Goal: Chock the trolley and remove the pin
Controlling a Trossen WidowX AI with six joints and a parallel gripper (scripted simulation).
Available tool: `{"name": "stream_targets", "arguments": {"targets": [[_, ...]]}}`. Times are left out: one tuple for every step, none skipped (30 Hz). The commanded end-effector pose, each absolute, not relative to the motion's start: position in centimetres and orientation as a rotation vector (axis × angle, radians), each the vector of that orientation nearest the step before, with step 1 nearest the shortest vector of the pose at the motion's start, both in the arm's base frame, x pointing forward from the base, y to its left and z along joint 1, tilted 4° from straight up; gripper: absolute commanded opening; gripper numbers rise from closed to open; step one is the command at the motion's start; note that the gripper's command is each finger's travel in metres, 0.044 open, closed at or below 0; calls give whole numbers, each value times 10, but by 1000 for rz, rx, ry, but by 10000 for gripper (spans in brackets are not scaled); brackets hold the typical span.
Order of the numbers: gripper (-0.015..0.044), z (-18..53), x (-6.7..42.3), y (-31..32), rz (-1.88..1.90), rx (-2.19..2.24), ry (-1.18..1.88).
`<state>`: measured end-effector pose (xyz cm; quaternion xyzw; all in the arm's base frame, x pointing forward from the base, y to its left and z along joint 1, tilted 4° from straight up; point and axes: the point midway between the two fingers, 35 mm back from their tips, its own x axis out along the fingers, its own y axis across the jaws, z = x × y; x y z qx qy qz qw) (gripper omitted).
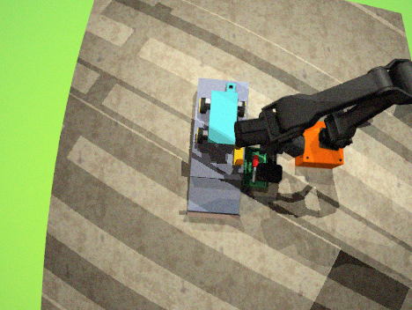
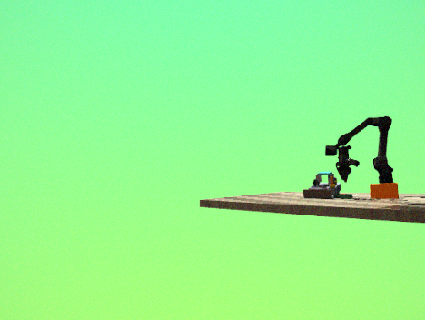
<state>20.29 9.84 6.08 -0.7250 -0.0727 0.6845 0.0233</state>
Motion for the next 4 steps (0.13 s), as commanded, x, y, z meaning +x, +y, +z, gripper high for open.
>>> {"name": "stream_targets", "arguments": {"targets": [[440,75,204,100,2101,-2251,-230],[440,78,204,101,2101,-2251,-230],[440,80,204,101,2101,-2251,-230],[440,81,204,101,2101,-2251,-230]]}}
